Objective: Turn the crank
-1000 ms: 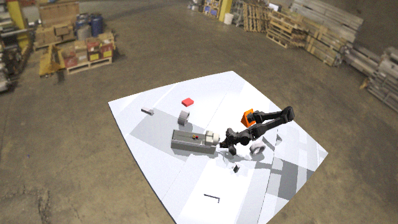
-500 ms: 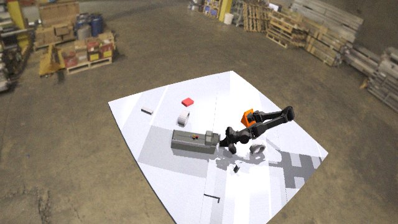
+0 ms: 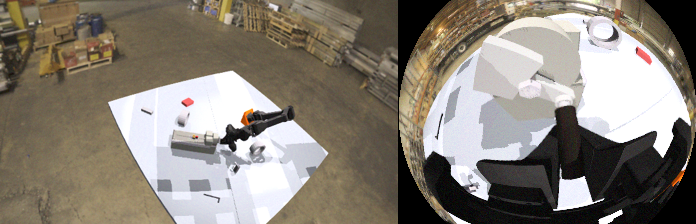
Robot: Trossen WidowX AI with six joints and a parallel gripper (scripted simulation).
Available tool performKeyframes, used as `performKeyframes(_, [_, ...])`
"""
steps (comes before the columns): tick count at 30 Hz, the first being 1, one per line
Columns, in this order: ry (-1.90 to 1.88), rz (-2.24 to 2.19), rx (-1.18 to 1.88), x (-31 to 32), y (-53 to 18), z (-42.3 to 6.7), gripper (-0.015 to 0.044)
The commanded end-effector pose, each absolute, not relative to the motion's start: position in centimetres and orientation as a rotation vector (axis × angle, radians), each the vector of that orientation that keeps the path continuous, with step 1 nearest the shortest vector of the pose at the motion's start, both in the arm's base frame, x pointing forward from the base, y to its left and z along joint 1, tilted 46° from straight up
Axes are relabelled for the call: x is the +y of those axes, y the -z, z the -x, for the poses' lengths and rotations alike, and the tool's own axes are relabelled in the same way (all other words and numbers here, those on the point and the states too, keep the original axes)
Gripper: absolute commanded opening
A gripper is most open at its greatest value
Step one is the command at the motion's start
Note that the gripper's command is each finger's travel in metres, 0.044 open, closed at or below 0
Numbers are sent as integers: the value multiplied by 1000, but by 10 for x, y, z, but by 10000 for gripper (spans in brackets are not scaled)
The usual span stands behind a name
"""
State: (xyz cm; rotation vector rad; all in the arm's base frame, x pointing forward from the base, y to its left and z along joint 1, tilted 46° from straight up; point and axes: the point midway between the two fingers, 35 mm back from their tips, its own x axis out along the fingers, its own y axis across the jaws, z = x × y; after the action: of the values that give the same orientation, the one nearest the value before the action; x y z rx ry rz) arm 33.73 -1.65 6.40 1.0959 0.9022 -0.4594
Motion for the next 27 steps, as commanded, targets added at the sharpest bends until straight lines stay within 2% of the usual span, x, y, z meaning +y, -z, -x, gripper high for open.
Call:
performKeyframes(1, [473,-1096,900,-24,-65,-331,0])
performKeyframes(27, [474,-1095,900,-47,-92,-330,0])
